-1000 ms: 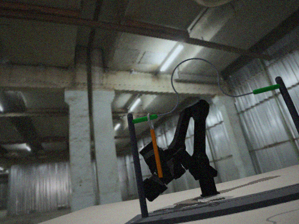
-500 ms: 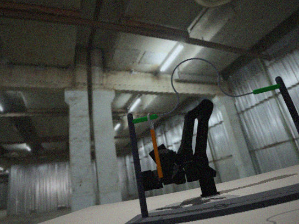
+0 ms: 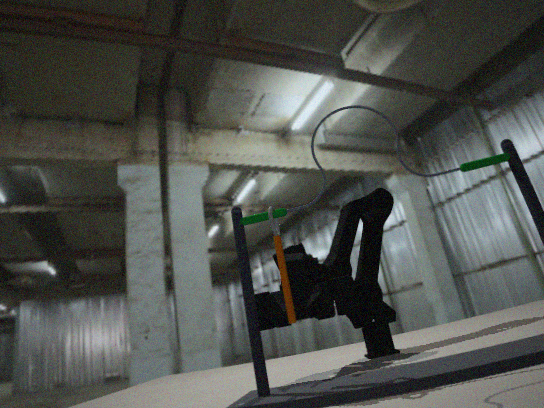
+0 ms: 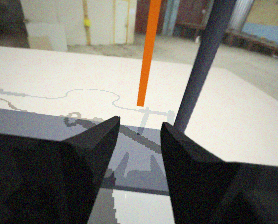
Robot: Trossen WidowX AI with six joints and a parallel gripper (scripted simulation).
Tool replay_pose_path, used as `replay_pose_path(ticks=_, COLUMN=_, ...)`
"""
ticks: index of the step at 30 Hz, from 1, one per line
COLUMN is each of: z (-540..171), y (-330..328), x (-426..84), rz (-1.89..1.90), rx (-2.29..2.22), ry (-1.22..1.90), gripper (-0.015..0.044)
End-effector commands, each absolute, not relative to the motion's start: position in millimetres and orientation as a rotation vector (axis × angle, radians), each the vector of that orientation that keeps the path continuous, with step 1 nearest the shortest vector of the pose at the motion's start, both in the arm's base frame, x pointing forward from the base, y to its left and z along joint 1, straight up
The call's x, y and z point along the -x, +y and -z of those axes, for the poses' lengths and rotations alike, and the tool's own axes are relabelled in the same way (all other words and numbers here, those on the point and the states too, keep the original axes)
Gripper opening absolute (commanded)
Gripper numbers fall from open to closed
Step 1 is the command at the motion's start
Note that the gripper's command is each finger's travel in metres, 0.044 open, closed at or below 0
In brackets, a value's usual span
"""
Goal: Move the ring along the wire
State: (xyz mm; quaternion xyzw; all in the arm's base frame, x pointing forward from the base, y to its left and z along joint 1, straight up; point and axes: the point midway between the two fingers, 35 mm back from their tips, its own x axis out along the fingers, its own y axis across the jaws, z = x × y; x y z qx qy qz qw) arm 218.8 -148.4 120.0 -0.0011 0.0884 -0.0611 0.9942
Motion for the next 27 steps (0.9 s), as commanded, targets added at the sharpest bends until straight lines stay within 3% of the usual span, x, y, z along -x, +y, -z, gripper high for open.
replay_pose_path(ticks=1, z=-131.3, y=-149.3, x=-228.0, rz=0.132, rx=0.002, ry=0.165, gripper=0.016)
replay_pose_path(ticks=27, z=-129.5, y=-156.1, x=-257.4, rz=0.131, rx=0.003, ry=0.167, gripper=0.016)
